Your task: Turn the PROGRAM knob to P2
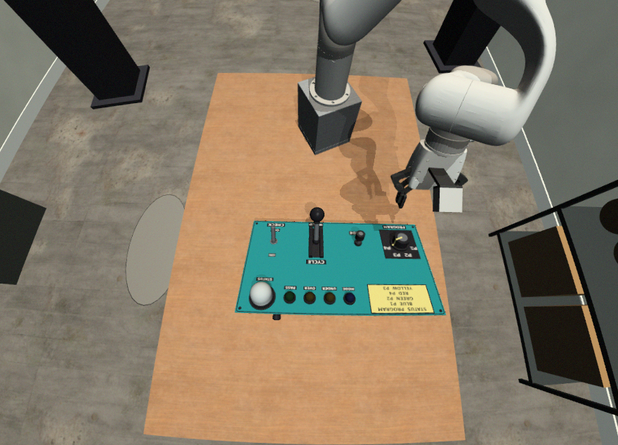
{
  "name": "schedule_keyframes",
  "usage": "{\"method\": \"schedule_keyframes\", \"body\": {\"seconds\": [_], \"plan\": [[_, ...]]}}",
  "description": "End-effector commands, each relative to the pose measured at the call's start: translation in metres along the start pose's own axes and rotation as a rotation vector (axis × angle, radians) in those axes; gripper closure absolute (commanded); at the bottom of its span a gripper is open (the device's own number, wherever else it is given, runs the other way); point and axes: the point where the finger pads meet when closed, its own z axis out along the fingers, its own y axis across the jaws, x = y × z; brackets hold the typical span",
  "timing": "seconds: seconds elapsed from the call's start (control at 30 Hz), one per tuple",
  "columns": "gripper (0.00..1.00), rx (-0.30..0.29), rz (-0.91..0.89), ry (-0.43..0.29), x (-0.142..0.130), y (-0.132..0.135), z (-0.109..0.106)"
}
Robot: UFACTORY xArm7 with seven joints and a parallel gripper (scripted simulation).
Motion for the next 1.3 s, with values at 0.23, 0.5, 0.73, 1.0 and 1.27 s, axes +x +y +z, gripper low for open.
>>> {"method": "schedule_keyframes", "body": {"seconds": [0.23,0.5,0.73,1.0,1.27], "plan": [[0.0,-0.02,0.004,-0.021,0.0021,-0.0025,-0.0001],[0.24,-0.02,0.004,-0.021,0.0021,-0.0025,-0.0001],[0.24,-0.02,0.004,-0.021,0.0021,-0.0025,-0.0001],[0.24,-0.02,0.004,-0.021,0.0021,-0.0025,-0.0001],[0.24,-0.02,0.004,-0.021,0.0021,-0.0025,-0.0001]]}}
